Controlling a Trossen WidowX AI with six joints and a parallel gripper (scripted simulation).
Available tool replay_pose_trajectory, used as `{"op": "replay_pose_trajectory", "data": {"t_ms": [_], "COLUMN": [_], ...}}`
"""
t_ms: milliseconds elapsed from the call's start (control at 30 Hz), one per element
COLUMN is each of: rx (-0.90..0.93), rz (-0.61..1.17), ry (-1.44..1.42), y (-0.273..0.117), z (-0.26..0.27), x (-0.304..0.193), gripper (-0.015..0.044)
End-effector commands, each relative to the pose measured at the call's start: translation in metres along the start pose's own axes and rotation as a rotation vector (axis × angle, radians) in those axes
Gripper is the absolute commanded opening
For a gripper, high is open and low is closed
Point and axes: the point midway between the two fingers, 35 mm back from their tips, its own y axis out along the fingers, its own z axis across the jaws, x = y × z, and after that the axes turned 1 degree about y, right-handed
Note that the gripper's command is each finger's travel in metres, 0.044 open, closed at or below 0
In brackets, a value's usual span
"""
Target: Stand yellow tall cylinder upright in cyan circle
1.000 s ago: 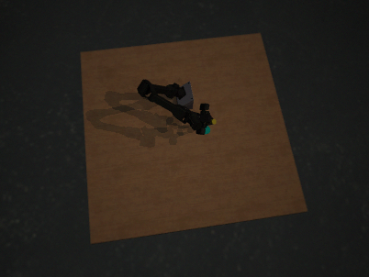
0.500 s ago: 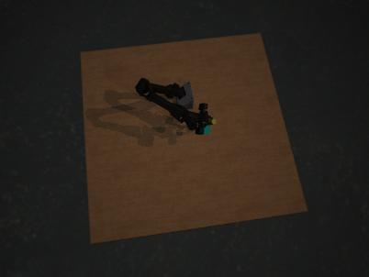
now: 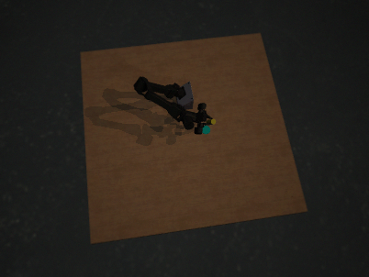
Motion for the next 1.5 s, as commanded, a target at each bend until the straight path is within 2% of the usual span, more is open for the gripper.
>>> {"op": "replay_pose_trajectory", "data": {"t_ms": [0,1467], "rx": [-0.001,-0.112], "rz": [-0.029,-0.326], "ry": [-0.01,-0.159], "y": [-0.002,-0.026], "z": [0.001,0.004], "x": [-0.001,-0.001], "gripper": [0.0105,0.0105]}}
